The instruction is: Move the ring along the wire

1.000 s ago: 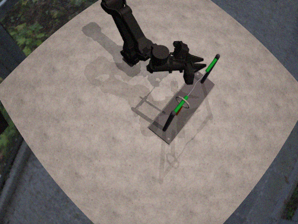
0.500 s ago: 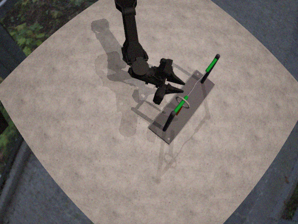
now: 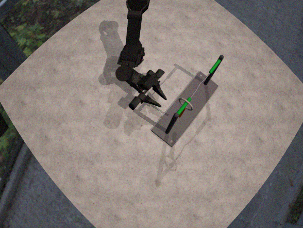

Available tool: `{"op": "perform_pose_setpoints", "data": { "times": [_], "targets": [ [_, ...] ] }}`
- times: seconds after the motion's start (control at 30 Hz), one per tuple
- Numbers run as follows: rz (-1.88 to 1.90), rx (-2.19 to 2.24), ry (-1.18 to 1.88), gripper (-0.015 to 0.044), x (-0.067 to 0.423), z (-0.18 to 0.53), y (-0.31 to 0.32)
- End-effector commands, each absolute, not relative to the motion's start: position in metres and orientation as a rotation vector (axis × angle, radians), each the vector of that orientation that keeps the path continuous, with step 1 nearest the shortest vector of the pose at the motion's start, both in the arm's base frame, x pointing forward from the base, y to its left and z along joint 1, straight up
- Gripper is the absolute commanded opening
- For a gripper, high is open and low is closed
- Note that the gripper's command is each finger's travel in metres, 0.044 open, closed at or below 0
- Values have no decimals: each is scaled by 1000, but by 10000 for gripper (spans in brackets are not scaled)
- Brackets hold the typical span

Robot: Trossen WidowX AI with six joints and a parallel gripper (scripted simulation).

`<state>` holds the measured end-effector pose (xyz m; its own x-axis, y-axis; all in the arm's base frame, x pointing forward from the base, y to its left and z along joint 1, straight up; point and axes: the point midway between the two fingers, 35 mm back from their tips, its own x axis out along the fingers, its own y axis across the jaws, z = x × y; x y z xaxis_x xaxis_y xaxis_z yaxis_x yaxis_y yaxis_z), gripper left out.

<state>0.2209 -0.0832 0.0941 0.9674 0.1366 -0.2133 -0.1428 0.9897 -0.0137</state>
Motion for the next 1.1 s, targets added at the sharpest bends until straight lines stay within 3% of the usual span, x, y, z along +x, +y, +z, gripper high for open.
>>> {"op": "perform_pose_setpoints", "data": {
  "times": [0.0,1.07],
  "targets": [
    [111,7,229,160,216,86,-87],
    [104,-19,164,160,278,127,-82]
  ]
}}
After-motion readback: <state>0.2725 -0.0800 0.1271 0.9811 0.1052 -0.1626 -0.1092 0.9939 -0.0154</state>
